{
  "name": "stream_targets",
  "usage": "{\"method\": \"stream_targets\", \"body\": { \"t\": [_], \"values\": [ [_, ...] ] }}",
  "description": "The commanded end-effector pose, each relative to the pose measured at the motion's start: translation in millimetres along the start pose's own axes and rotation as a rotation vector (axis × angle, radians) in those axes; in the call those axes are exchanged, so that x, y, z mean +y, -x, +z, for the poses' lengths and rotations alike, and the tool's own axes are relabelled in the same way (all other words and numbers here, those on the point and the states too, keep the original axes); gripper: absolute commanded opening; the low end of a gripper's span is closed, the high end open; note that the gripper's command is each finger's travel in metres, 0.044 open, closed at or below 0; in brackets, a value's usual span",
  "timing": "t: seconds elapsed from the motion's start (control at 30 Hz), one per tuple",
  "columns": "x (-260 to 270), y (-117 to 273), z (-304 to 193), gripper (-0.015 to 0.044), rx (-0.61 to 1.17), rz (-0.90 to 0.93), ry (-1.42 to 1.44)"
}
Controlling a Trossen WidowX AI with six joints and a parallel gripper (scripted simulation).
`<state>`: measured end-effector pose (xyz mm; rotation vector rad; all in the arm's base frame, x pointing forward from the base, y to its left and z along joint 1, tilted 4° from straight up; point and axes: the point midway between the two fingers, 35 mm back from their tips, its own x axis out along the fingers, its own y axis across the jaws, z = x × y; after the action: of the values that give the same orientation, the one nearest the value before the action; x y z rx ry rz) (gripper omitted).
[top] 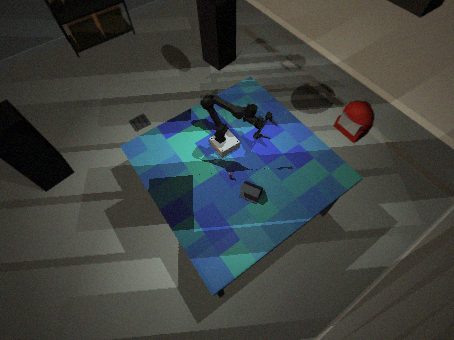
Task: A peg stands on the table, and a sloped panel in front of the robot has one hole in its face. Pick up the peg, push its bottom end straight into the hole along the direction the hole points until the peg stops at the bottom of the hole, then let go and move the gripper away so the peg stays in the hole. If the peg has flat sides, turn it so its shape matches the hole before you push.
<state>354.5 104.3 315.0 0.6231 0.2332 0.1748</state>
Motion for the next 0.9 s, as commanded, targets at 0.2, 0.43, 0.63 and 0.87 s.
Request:
{"method": "stream_targets", "body": {
  "t": [0.2, 0.43, 0.63, 0.87],
  "values": [
    [-54, -19, -7, 0.044, 0.11, -0.174, 0.218],
    [-96, -25, -11, 0.044, 0.216, -0.287, 0.362],
    [-133, -26, -15, 0.044, 0.325, -0.367, 0.472],
    [-173, -21, -17, 0.044, 0.444, -0.441, 0.573]
  ]
}}
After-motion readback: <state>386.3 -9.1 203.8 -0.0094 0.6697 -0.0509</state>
